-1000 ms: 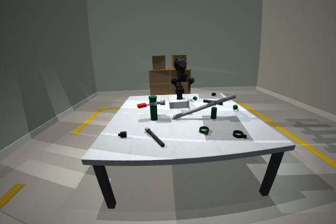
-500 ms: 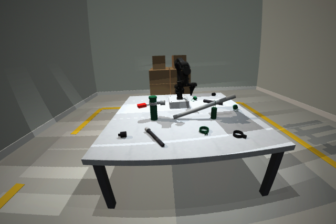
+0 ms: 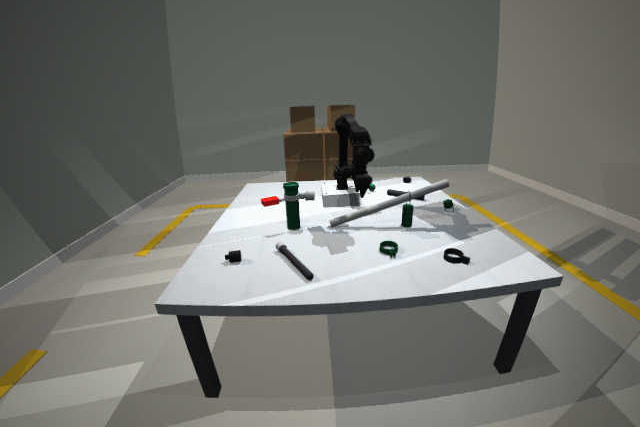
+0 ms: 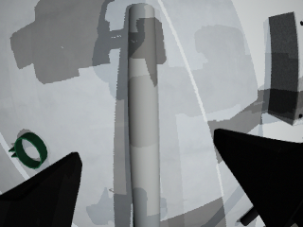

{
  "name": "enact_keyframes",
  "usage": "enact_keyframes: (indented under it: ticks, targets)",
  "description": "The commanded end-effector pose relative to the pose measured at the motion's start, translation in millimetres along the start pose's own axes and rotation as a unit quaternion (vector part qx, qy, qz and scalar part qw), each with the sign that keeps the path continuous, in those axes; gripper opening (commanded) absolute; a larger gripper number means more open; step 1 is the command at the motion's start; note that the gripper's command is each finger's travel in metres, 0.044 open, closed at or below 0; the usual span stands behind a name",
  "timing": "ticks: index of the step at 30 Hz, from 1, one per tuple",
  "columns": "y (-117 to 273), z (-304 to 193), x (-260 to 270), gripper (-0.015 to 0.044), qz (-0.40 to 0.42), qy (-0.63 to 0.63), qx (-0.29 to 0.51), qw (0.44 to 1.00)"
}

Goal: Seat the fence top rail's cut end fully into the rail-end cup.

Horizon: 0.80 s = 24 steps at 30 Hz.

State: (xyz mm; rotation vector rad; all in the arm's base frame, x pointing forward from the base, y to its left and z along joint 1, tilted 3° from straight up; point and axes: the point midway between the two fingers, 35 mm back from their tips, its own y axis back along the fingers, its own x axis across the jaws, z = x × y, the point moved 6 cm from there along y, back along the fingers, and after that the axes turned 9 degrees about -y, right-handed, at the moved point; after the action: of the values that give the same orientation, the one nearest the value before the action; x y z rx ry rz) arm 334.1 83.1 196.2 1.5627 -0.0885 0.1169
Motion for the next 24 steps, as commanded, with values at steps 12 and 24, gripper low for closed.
enact_keyframes:
  ticks: [12,24]
  targets:
    - [-41,-5,1,0.044,-0.02,-0.06,-0.004,0.998]
    - [-58,-4,0,0.044,-0.02,-0.06,-0.004,0.998]
